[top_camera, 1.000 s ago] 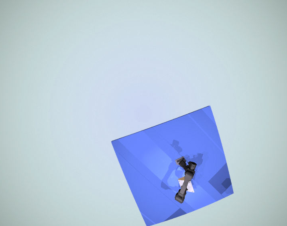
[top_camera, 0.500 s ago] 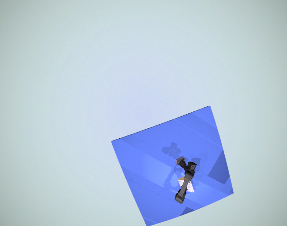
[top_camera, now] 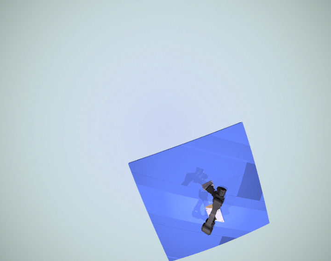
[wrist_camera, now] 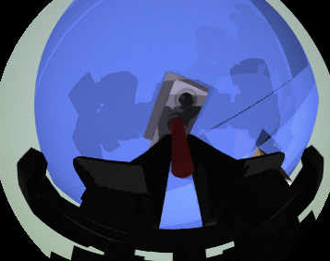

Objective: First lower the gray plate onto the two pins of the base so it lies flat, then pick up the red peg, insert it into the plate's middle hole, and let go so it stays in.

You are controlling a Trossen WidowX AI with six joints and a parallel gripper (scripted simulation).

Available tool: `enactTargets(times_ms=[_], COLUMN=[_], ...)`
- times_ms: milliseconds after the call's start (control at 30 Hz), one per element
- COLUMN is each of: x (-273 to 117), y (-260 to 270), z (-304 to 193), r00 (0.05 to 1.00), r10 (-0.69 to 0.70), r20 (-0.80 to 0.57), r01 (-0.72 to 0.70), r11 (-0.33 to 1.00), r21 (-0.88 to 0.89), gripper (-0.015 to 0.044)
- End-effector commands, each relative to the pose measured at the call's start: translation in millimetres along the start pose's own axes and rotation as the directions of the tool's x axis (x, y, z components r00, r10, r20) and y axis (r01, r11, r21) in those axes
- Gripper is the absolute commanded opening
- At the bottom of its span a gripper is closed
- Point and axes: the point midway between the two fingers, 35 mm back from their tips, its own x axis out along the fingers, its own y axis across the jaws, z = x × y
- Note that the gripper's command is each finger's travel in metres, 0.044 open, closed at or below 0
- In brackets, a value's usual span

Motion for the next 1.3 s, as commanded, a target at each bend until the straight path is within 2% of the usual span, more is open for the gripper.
enactTargets(times_ms=[0, 400, 600, 1267], x=[1.2, 0.4, 0.4, -6.6], y=[0.7, 0.3, 0.3, -0.5], z=[-0.6, -0.1, -0.1, -0.7], r00=[1.0, 1.0, 1.0, 1.0], r10=[0.001, 0.0, 0.0, 0.001], r20=[-0.002, 0.0, 0.0, -0.007], r01=[-0.001, 0.0, 0.0, -0.001], r11=[1.0, 1.0, 1.0, 1.0], r21=[0.003, 0.0, 0.0, 0.007], gripper=[0.0, 0.0, 0.015, 0.015])
